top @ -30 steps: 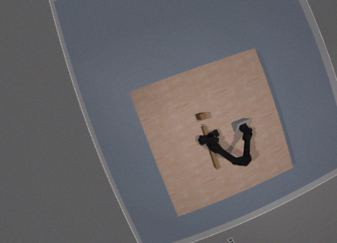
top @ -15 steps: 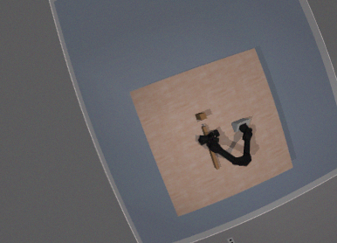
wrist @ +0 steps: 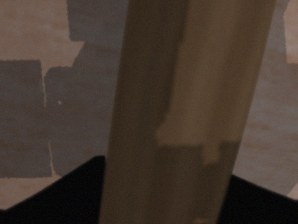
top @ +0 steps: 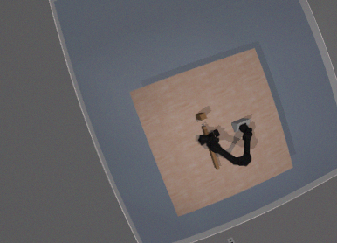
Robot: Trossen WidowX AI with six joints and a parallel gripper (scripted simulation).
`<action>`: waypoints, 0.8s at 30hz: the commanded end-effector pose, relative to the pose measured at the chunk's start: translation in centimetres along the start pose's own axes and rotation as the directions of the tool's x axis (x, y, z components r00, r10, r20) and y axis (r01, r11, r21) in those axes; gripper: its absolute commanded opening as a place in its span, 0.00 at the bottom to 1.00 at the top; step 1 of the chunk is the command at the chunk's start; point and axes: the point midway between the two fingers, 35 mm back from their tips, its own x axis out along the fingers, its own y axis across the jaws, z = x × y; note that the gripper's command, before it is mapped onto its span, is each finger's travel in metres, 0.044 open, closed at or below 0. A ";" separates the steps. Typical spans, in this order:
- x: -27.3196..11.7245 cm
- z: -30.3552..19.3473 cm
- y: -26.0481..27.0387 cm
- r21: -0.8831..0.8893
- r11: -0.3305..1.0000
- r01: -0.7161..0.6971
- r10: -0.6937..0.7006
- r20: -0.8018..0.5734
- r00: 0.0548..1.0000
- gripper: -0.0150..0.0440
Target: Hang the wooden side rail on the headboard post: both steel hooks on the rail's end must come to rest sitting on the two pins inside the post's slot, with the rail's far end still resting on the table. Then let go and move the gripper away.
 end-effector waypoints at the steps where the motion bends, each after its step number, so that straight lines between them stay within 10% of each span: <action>1: -0.4 -0.2 -0.2 -0.014 1.000 0.008 -0.008 -0.008 1.000 0.25; 24: -0.8 -0.2 -0.2 -0.014 1.000 0.008 -0.008 -0.009 1.000 0.25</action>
